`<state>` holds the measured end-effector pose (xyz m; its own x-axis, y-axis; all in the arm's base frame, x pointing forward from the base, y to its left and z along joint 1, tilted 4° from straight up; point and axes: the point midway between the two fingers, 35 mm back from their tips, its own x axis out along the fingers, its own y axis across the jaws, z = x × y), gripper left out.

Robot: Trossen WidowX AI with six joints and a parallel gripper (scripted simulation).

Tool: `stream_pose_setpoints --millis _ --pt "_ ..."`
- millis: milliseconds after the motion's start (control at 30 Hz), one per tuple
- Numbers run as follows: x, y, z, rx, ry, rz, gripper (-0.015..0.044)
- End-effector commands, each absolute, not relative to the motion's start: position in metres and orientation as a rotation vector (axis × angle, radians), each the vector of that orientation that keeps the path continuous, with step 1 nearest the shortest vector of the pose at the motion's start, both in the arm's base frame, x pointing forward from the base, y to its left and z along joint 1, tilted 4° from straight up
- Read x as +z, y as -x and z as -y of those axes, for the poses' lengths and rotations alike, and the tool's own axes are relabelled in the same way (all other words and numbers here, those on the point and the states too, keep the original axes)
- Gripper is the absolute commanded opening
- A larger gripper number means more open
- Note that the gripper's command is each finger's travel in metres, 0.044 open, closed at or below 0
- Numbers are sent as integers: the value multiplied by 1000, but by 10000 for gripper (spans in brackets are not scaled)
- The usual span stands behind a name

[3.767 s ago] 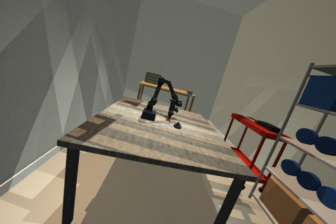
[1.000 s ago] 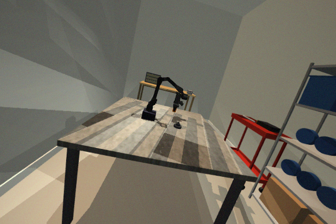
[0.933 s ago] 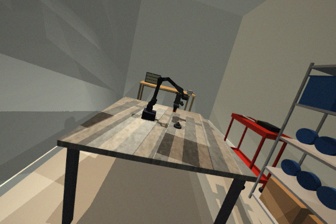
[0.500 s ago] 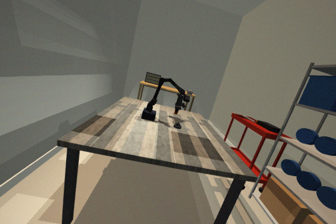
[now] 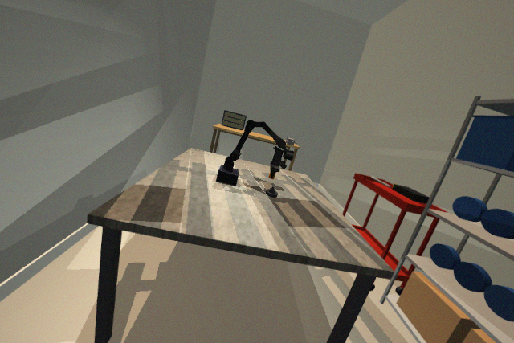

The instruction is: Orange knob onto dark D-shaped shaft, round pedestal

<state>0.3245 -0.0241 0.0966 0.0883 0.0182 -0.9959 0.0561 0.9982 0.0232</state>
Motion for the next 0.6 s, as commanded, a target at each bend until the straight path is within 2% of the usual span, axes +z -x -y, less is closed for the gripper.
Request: stream_pose_setpoints --millis 0,567 --pt "97 -332 35 -31 -65 -1469 0" --pt "83 -349 78 -26 -59 -1466 0"
